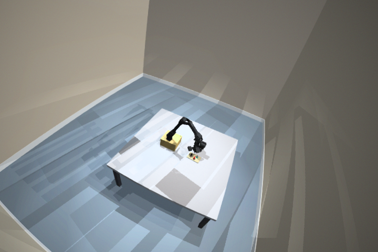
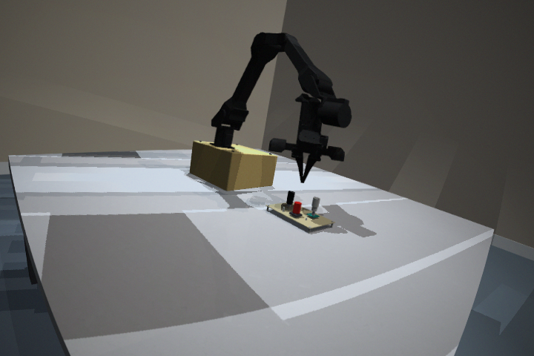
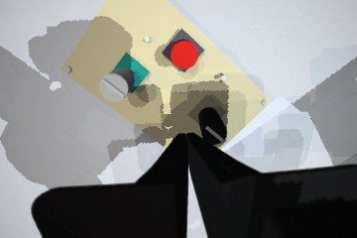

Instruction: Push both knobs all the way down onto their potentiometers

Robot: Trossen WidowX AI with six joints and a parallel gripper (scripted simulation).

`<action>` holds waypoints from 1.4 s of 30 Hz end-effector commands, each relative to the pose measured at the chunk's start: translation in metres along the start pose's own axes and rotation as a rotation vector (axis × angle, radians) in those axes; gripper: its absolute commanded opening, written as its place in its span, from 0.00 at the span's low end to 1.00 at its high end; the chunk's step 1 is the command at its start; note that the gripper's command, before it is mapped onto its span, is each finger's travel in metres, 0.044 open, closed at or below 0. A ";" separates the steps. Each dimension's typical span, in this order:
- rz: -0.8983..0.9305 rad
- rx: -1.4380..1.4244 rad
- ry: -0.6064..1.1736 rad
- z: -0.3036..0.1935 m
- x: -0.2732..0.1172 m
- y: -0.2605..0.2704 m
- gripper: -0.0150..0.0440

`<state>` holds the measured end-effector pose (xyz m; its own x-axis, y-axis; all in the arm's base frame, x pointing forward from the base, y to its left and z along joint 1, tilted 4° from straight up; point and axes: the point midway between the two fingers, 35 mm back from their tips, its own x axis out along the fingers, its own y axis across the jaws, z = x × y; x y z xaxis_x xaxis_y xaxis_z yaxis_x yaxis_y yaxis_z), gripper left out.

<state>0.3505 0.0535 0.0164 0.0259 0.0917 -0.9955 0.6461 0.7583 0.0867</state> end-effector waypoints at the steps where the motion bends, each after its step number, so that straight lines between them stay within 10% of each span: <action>1: -0.001 0.135 0.001 0.004 -0.003 0.007 0.25; 42: -0.041 1.229 -0.021 0.025 0.002 0.044 0.25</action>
<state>0.3999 0.0717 0.0317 0.0049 0.0716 -0.9974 0.9387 -0.3442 -0.0201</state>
